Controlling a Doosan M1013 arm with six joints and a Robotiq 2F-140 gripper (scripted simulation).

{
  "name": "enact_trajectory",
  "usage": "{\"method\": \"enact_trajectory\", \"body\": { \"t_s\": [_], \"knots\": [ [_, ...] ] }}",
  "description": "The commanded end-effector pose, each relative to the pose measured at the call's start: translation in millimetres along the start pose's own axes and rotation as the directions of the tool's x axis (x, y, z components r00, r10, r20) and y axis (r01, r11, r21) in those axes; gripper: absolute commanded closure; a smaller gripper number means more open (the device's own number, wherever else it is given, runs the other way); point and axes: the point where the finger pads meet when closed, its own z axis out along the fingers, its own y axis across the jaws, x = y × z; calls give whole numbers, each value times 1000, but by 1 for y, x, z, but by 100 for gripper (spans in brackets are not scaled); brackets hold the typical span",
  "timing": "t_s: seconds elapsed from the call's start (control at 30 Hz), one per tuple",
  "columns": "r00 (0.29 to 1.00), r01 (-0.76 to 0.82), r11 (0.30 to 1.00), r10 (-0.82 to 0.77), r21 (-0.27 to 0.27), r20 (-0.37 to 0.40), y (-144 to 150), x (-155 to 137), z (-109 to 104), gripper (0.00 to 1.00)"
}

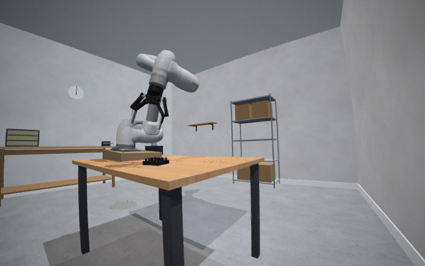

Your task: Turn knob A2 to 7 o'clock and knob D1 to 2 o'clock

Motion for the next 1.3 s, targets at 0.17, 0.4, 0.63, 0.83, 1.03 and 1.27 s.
{"method": "enact_trajectory", "body": {
  "t_s": [0.17, 0.4, 0.63, 0.83, 1.03, 1.27],
  "knots": [
    [956, 292, 955, -293, 60, 12, -5, -30, 21, 0],
    [866, 499, 861, -501, 102, -6, -7, -54, 36, 0],
    [743, 667, 733, -669, 132, -38, -9, -76, 50, 0],
    [611, 788, 597, -788, 149, -77, -9, -96, 62, 0],
    [478, 875, 459, -871, 155, -117, -9, -113, 72, 0],
    [279, 956, 256, -944, 144, -175, -8, -137, 85, 0]
  ]
}}
